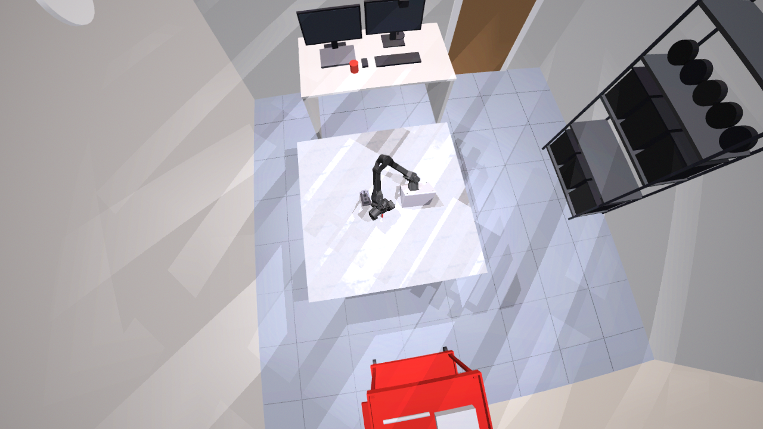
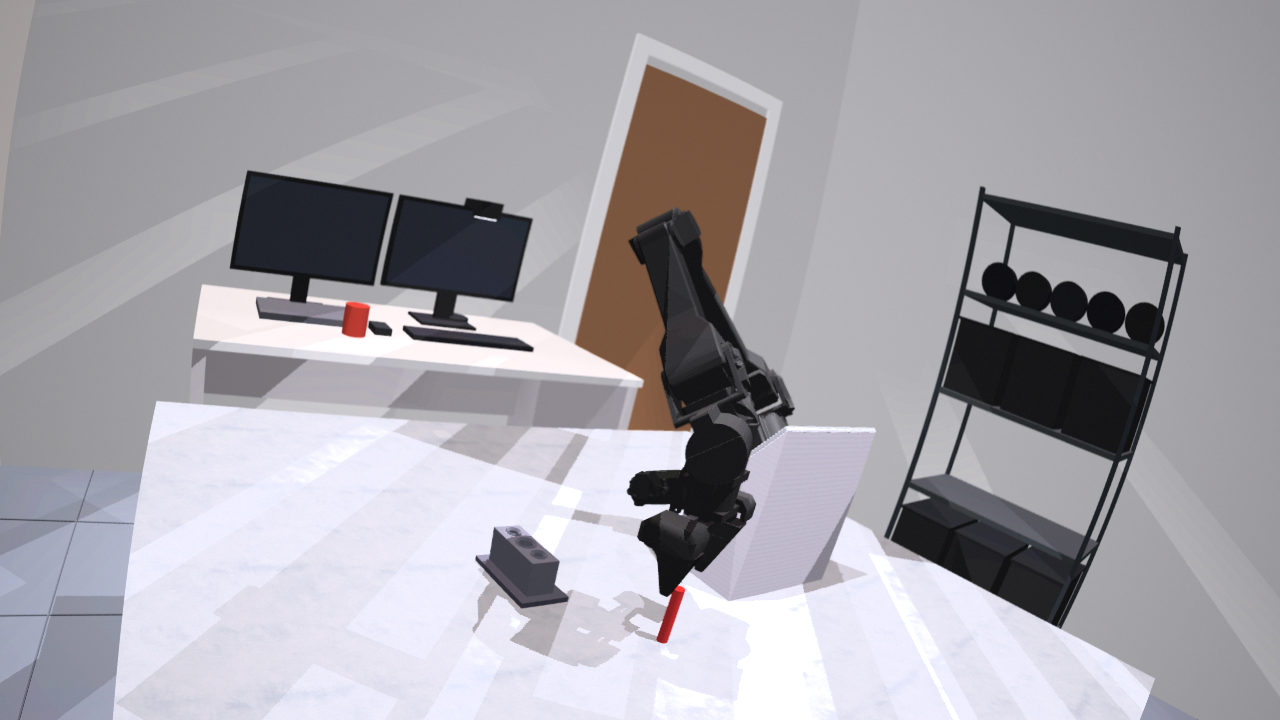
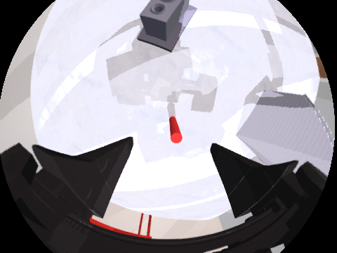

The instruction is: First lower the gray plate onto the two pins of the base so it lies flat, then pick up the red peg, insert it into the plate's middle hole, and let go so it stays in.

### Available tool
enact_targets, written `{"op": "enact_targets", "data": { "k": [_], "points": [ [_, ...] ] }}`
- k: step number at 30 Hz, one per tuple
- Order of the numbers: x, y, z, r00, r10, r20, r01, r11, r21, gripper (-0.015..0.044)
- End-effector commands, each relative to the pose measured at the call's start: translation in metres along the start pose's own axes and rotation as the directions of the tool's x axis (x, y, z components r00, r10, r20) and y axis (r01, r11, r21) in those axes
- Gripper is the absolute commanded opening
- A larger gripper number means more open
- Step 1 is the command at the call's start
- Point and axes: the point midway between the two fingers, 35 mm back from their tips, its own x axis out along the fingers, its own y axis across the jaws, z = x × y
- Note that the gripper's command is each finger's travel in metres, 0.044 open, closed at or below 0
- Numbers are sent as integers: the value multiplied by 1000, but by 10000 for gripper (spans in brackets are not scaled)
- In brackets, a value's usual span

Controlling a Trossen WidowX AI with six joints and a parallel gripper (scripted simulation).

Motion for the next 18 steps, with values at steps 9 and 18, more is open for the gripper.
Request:
{"op": "enact_targets", "data": {
  "k": [9, 18],
  "points": [
    [21, -2, 1, 1000, -6, 4, 6, 1000, -6, 440],
    [36, -3, 2, 1000, -7, 5, 7, 1000, -6, 440]
  ]
}}
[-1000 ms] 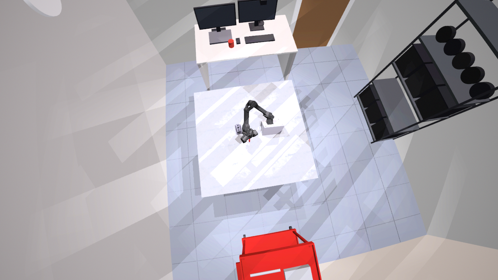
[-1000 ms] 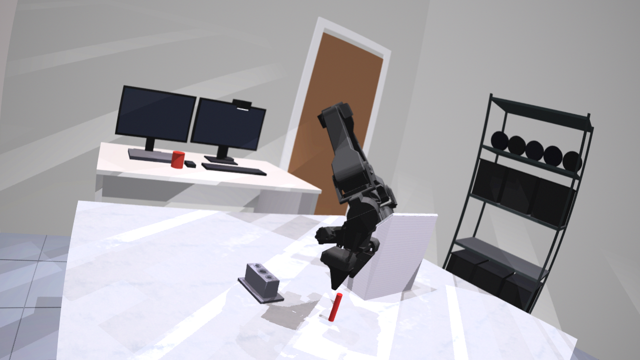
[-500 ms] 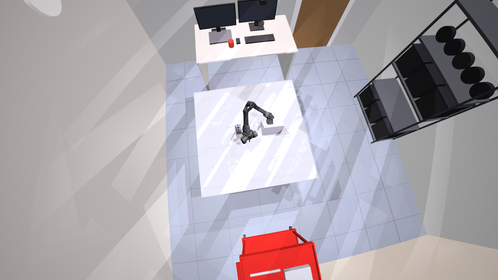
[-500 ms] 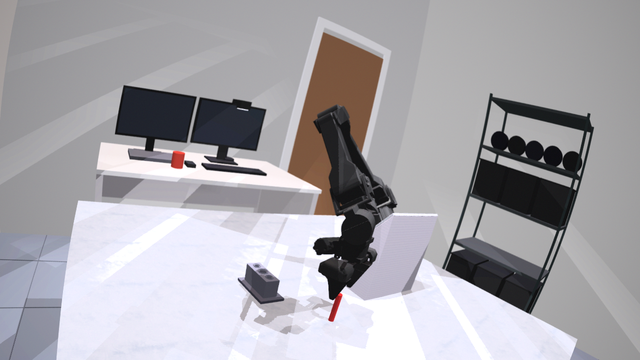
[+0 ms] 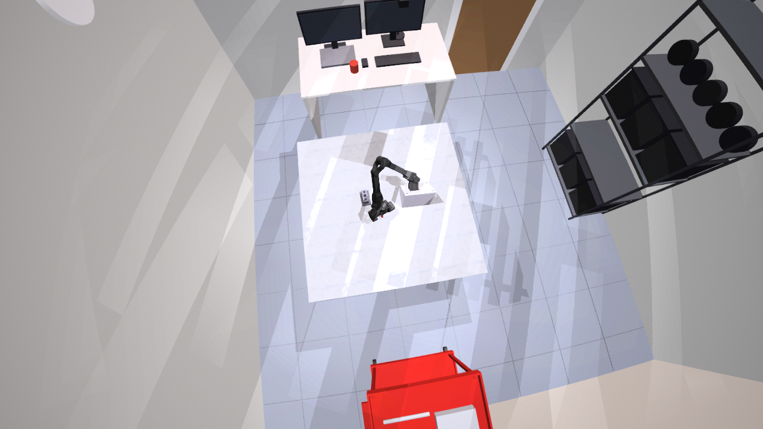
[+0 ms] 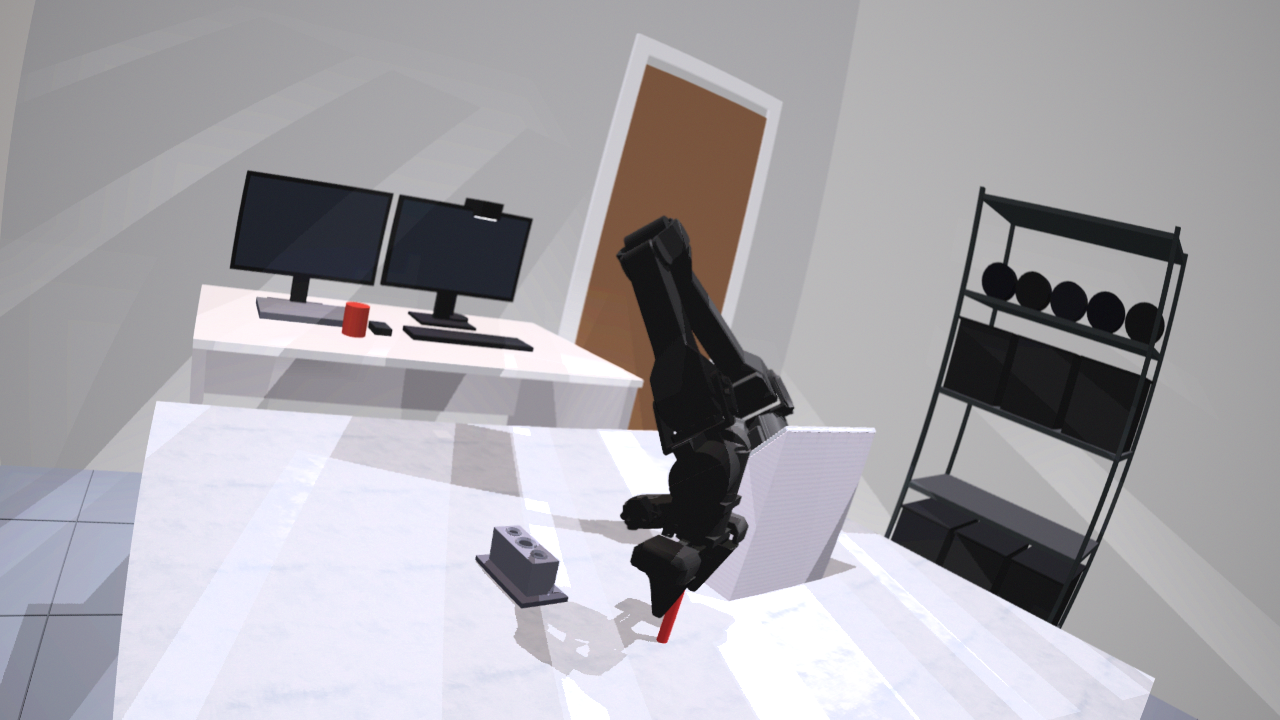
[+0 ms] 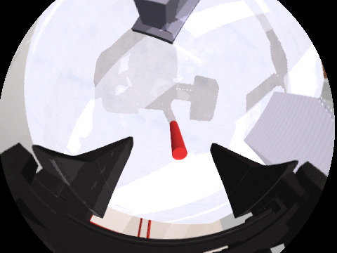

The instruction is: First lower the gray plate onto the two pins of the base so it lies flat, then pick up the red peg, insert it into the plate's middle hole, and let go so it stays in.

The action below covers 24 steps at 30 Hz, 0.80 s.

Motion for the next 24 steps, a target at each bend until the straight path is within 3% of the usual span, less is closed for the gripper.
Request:
{"op": "enact_targets", "data": {
  "k": [1, 11, 24],
  "points": [
    [7, -2, 1, 1000, -6, 4, 6, 1000, -6, 440],
    [21, -4, 1, 1000, -8, 7, 8, 1000, -5, 440],
    [21, -4, 1, 1000, -8, 7, 8, 1000, -5, 99]
  ]
}}
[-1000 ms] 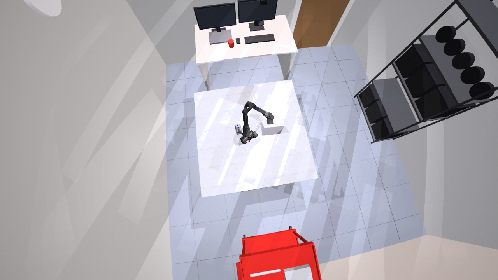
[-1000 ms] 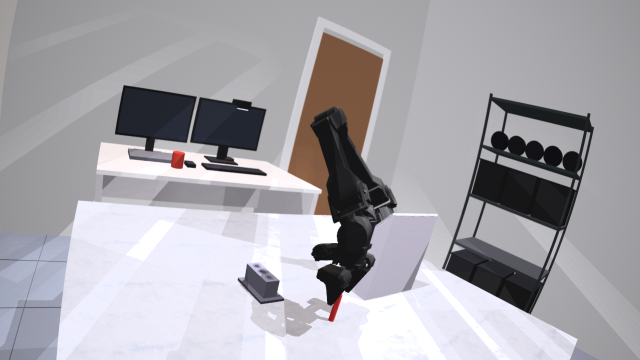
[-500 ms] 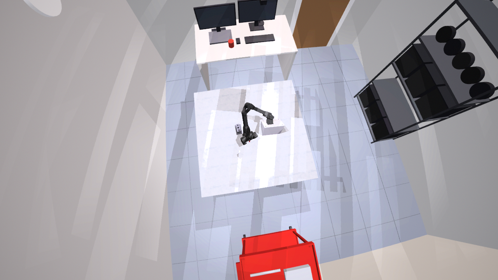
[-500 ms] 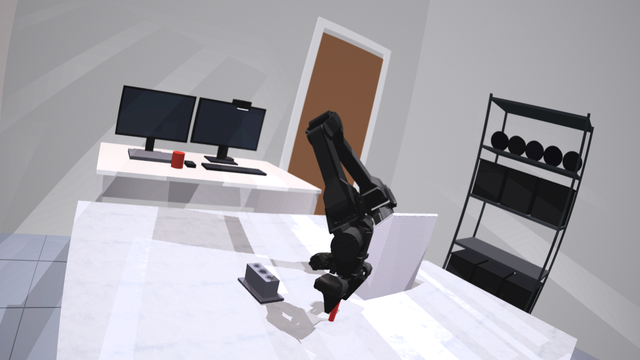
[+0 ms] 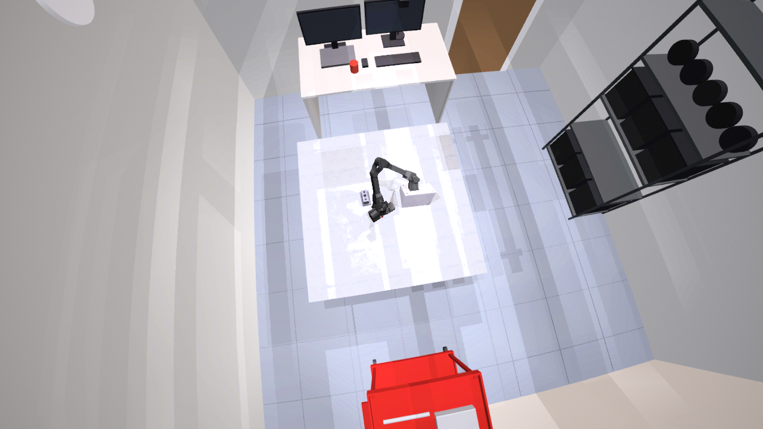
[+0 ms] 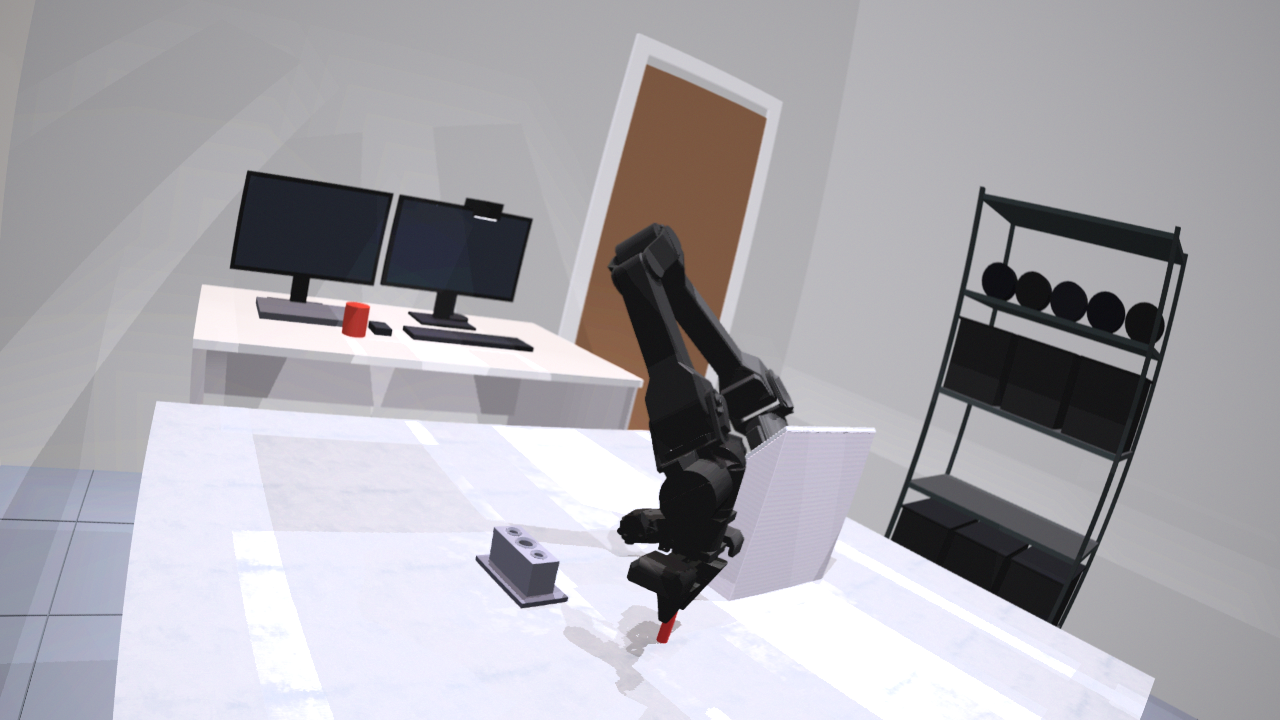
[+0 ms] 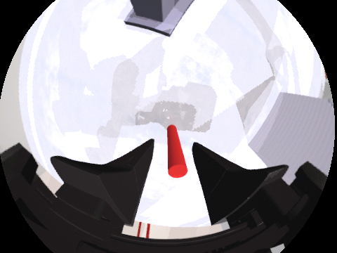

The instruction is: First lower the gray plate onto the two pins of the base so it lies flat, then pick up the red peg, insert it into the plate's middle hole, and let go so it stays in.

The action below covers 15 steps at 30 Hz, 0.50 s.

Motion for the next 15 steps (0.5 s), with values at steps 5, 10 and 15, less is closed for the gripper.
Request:
{"op": "enact_targets", "data": {
  "k": [5, 10, 15],
  "points": [
    [0, 0, 1, 1000, 0, 4, 0, 1000, -4, 7],
    [0, 0, 1, 1000, 0, 4, 0, 1000, -4, 0],
    [-1, 0, 1, 1000, 0, 4, 0, 1000, -4, 0]
  ]
}}
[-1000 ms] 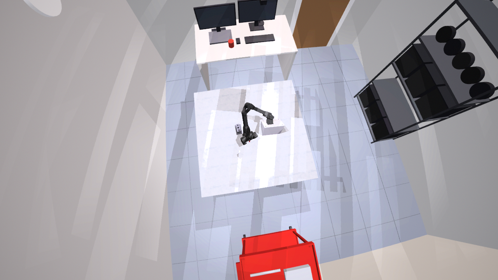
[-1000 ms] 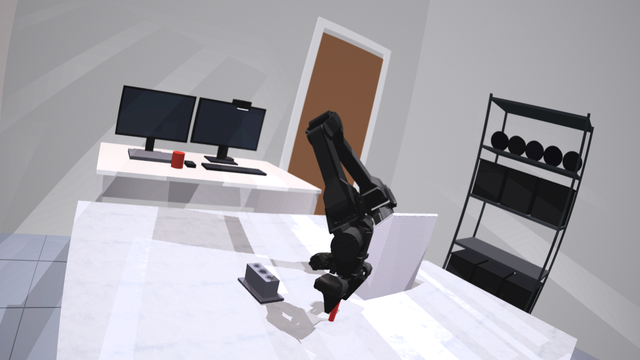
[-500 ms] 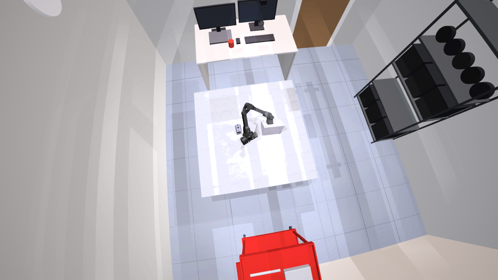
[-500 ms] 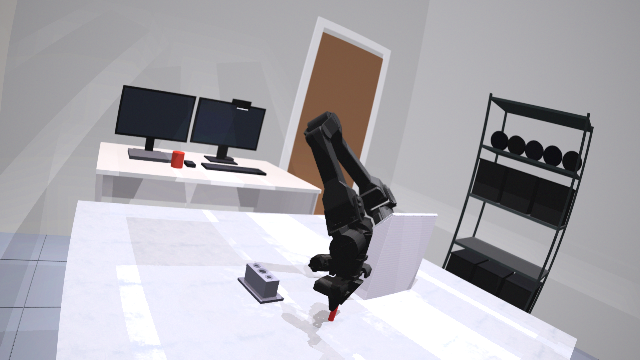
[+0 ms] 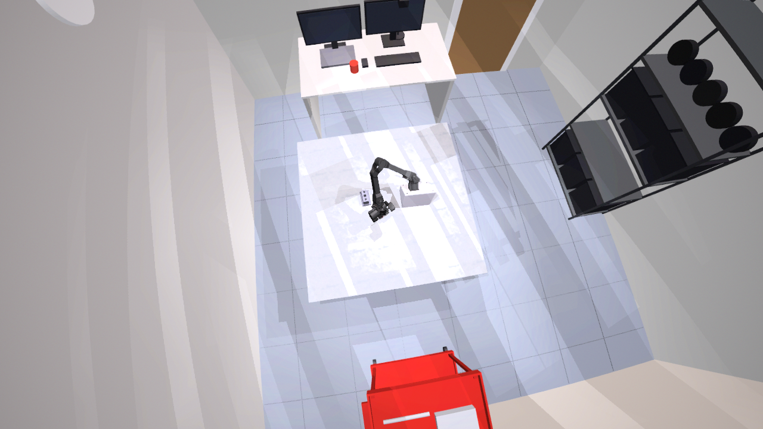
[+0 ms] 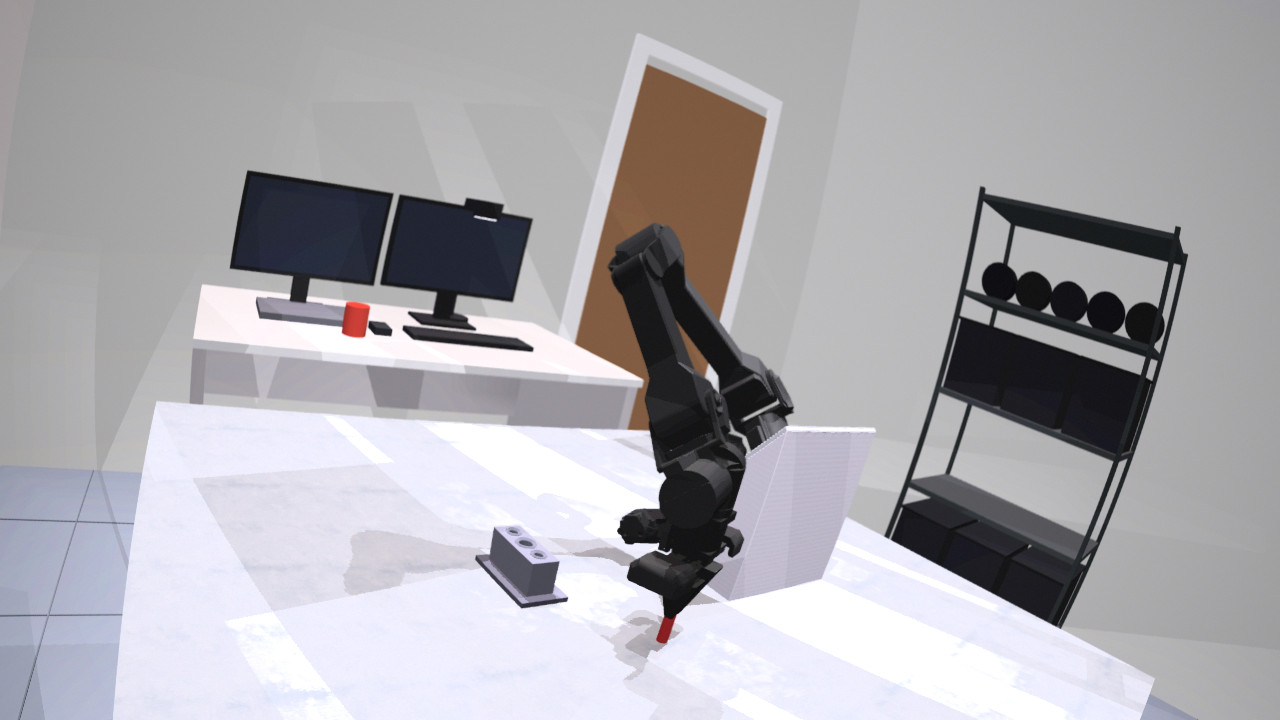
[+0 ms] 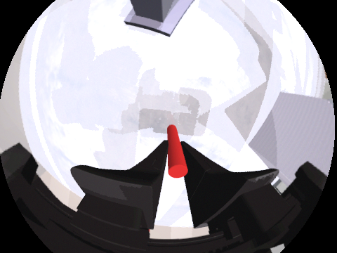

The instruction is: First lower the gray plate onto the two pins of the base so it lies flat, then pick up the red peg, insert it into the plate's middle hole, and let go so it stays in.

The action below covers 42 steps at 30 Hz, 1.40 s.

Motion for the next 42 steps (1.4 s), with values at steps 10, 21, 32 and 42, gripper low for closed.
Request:
{"op": "enact_targets", "data": {
  "k": [10, 21, 32, 42],
  "points": [
    [-27, 4, 0, 1000, 4, -2, -4, 1000, -6, 0],
    [-61, 7, 0, 1000, 5, -5, -5, 1000, -6, 0],
    [-73, 11, 9, 1000, 3, -4, -3, 1000, -13, 0],
    [-75, 21, 32, 1000, 8, -14, -8, 1000, -14, 0]
  ]
}}
